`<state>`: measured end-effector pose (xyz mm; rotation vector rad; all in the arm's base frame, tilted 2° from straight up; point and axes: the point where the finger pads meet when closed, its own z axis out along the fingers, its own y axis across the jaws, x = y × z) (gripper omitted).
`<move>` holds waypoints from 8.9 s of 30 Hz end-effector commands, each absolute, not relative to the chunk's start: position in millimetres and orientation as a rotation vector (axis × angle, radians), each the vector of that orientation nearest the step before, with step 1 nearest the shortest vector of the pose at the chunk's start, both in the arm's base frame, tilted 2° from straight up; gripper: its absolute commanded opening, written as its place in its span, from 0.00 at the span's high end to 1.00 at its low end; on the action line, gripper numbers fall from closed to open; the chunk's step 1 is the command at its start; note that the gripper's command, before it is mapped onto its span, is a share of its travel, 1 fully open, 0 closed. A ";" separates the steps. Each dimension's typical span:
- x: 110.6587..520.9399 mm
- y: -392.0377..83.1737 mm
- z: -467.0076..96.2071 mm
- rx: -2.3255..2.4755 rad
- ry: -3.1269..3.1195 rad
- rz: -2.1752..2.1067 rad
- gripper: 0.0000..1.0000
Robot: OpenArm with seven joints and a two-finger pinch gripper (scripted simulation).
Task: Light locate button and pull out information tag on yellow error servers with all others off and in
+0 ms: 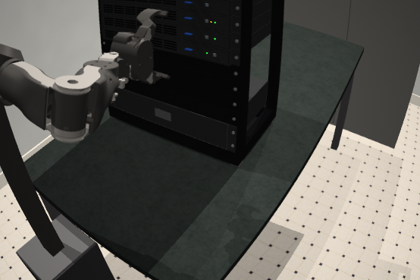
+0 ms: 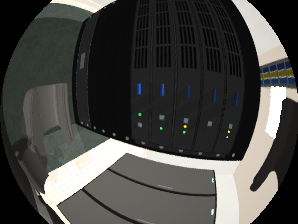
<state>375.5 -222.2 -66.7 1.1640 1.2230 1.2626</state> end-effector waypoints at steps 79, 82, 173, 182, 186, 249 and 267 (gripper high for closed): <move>473.7 -269.8 -117.4 1.154 1.232 1.275 0.00; 473.7 -269.8 -117.4 1.154 1.232 1.275 0.00; 472.8 -269.5 -71.2 1.154 1.231 1.273 0.00; 471.6 -271.0 -62.4 1.155 1.228 1.268 0.00; 470.4 -271.6 -47.2 1.155 1.228 1.267 0.00; 470.0 -269.9 -33.2 1.153 1.231 1.273 0.00; 468.4 -270.2 12.1 1.153 1.232 1.273 0.00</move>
